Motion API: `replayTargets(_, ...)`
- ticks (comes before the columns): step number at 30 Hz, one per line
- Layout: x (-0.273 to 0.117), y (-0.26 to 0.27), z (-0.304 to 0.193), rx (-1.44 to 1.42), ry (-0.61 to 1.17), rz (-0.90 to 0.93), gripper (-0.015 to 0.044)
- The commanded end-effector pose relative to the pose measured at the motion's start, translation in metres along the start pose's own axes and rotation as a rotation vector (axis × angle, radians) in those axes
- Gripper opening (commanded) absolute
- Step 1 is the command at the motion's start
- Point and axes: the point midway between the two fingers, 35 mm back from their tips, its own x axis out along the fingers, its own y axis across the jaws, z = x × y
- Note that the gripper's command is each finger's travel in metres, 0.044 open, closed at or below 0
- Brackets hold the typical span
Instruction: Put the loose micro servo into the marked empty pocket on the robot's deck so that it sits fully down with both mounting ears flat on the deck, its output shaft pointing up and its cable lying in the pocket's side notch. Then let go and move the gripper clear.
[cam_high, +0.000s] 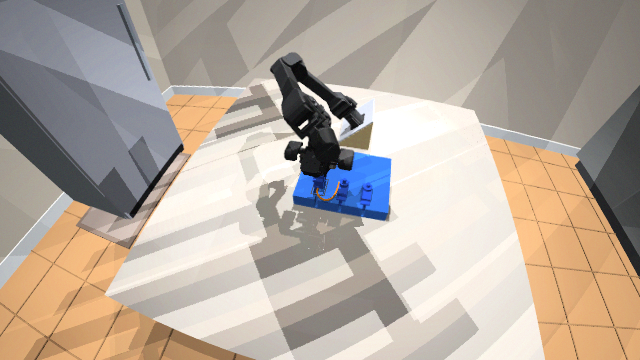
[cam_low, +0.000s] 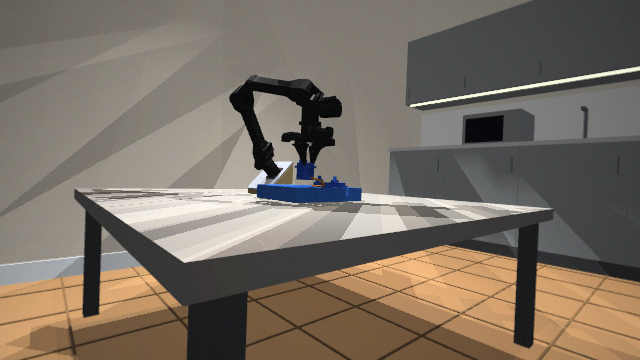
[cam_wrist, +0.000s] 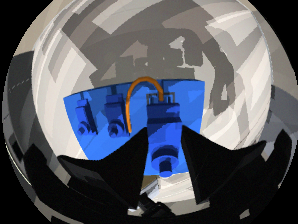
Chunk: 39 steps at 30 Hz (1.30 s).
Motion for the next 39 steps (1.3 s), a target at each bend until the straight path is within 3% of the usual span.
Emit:
replayTargets(1,0.005,0.000,0.001,-0.003,-0.002,-0.003,0.0000)
replayTargets(39,0.034,-0.001,0.001,-0.003,-0.003,-0.005,0.0000)
